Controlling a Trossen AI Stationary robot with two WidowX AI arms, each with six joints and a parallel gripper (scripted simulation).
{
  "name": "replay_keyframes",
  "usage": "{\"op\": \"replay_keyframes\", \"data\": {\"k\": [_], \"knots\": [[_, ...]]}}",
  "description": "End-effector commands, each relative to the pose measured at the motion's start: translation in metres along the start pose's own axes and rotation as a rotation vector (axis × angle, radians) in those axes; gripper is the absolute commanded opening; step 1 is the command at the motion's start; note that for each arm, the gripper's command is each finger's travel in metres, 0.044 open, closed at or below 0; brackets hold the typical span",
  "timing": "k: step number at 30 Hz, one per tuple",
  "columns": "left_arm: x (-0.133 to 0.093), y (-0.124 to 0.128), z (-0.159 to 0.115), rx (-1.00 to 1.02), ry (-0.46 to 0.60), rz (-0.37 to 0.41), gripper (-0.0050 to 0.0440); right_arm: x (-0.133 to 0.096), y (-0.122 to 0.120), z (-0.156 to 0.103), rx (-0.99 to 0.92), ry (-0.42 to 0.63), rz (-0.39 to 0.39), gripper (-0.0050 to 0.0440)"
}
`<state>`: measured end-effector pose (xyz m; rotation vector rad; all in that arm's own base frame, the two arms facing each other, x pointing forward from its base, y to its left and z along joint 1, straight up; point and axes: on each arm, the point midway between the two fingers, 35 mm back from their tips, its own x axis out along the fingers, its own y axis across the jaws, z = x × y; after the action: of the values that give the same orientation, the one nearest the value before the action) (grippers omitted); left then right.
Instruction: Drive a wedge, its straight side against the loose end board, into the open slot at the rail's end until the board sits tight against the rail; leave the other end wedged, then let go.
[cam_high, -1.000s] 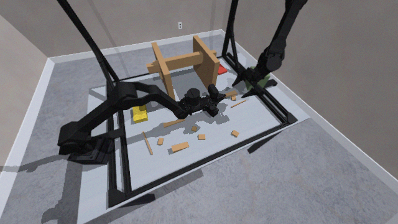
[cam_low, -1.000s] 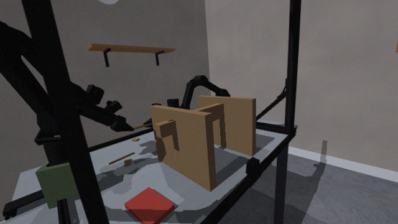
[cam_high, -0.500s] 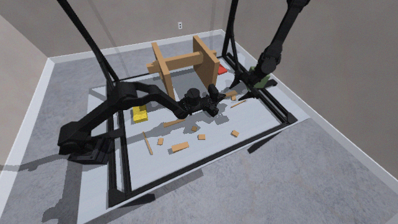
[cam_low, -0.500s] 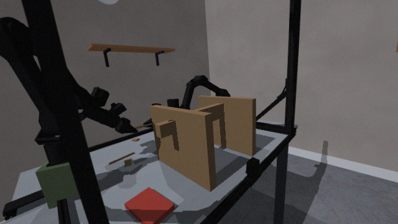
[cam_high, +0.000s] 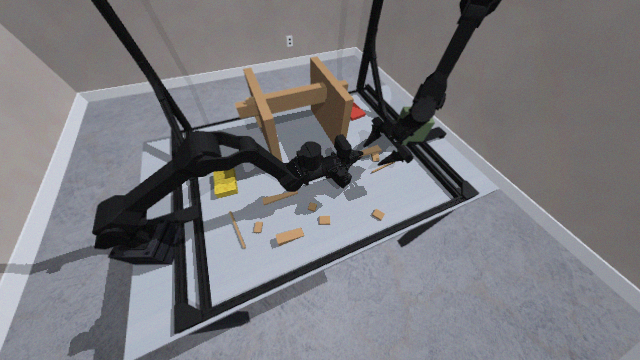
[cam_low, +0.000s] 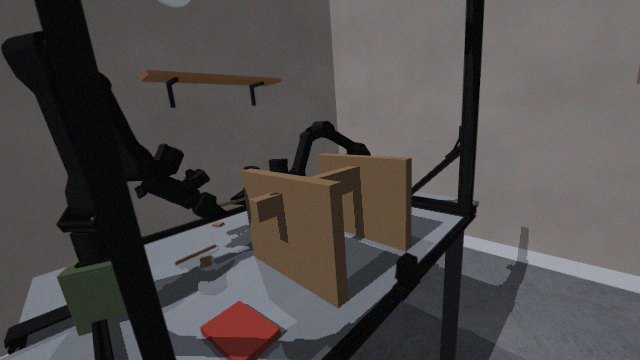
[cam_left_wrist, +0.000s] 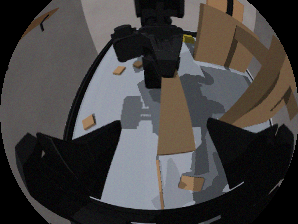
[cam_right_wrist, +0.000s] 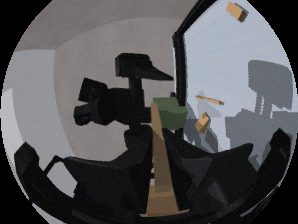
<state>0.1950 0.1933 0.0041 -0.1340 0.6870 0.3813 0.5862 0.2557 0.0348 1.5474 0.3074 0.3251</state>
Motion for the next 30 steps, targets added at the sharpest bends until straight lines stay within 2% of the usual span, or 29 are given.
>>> {"op": "replay_keyframes", "data": {"k": [1,7,18,24,30], "knots": [[0.0061,-0.0013,-0.0014,-0.003,0.004,-0.002,0.044,0.0002,0.0014,0.0001,0.0,0.0,0.003,0.0],[0.0114,-0.0023,-0.0021,-0.004,0.003,-0.002,0.044,0.0002,0.0014,0.0001,0.0,0.0,0.003,0.0],[0.0094,-0.0018,-0.0014,-0.001,0.001,-0.002,0.0176,0.0002,0.0014,0.0001,0.0,0.0,0.003,0.0],[0.0094,-0.0018,-0.0014,-0.001,0.001,-0.002,0.0156,0.0002,0.0014,0.0001,0.0,0.0,0.003,0.0],[0.0094,-0.0018,-0.0014,-0.001,0.001,-0.002,0.0116,0.0002,0.0014,0.0001,0.0,0.0,0.003,0.0]]}}
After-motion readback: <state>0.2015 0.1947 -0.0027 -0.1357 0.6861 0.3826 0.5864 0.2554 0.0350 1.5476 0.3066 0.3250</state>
